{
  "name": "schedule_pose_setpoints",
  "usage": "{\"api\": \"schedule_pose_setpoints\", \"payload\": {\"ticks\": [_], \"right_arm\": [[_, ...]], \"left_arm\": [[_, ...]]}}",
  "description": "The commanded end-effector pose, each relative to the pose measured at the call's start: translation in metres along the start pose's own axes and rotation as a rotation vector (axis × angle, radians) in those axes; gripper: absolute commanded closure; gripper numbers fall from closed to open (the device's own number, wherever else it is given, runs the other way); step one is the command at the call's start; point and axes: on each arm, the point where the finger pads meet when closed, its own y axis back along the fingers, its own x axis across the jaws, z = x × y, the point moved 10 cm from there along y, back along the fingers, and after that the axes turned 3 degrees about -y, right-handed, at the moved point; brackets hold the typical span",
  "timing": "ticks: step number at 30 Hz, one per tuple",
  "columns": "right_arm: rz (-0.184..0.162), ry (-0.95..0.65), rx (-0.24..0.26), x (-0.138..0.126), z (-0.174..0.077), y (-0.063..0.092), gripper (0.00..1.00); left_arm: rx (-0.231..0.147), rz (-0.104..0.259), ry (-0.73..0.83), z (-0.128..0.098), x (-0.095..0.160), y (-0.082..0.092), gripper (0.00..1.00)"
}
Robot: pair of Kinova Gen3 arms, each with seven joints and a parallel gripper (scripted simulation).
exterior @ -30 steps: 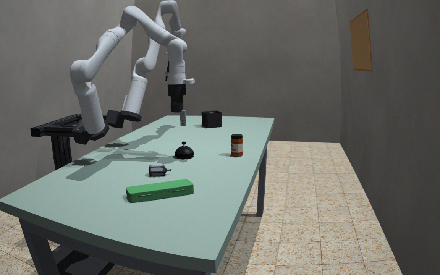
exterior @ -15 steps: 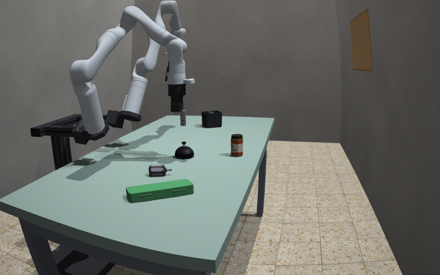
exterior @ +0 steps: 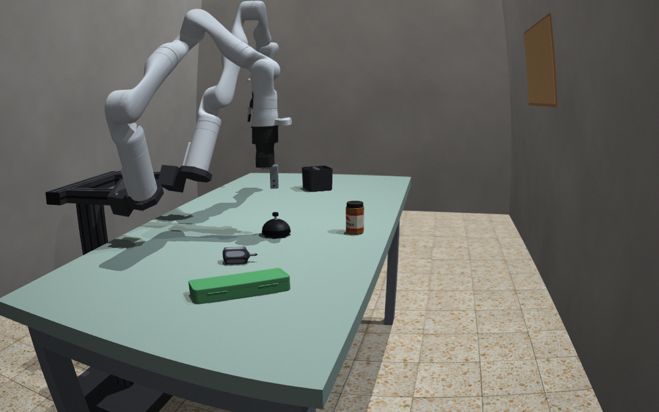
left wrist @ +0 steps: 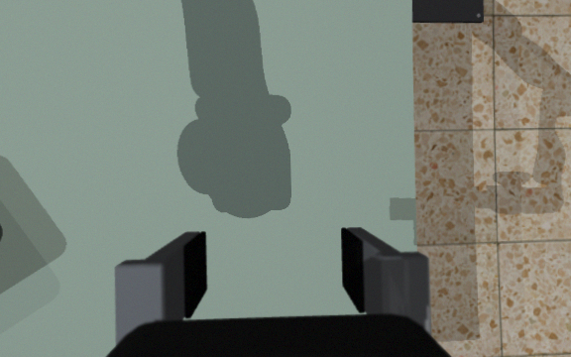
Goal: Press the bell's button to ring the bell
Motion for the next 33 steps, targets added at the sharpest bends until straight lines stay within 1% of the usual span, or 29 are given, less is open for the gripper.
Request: {"api": "schedule_pose_setpoints", "payload": {"ticks": [1,10,21,33], "right_arm": [[-0.001,0.0,0.001,0.0,0.0,0.001,0.83],[-0.001,0.0,0.001,0.0,0.0,-0.001,0.83],[-0.001,0.0,0.001,0.0,0.0,-0.009,0.83],[-0.001,0.0,0.001,0.0,0.0,-0.03,0.83]], "left_arm": [[-0.002,0.0,0.0,0.0,0.0,0.001,0.0],[-0.002,0.0,0.0,0.0,0.0,0.001,0.0],[-0.002,0.0,0.0,0.0,0.0,0.001,0.0],[-0.002,0.0,0.0,0.0,0.0,0.001,0.0]]}}
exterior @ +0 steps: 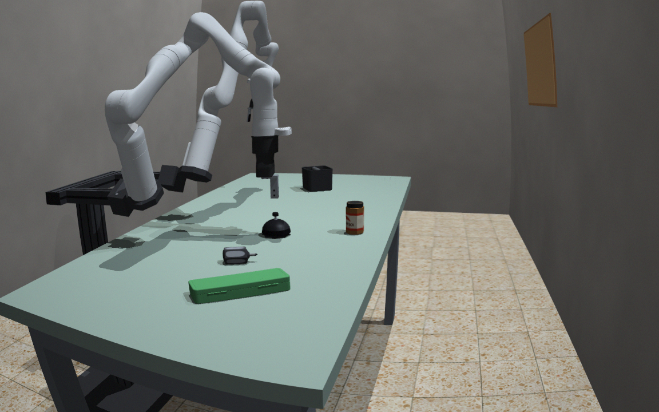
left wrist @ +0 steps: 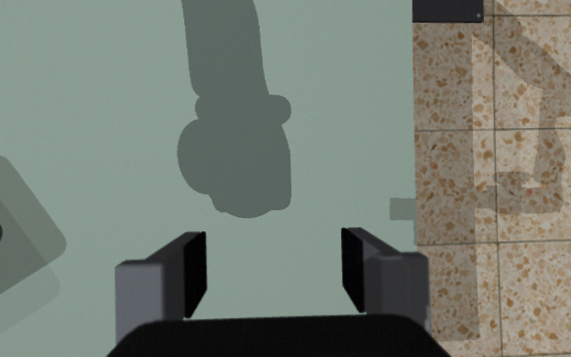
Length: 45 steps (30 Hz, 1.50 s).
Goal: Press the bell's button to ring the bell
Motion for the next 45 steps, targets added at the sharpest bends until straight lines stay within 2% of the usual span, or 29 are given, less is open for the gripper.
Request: {"api": "schedule_pose_setpoints", "payload": {"ticks": [1,20,45], "right_arm": [[-0.001,0.0,0.001,0.0,0.0,-0.004,0.83],[-0.001,0.0,0.001,0.0,0.0,-0.03,0.83],[-0.001,0.0,0.001,0.0,0.0,-0.033,0.83]], "left_arm": [[-0.002,0.0,0.0,0.0,0.0,0.001,0.0],[-0.002,0.0,0.0,0.0,0.0,0.001,0.0],[-0.002,0.0,0.0,0.0,0.0,0.001,0.0]]}}
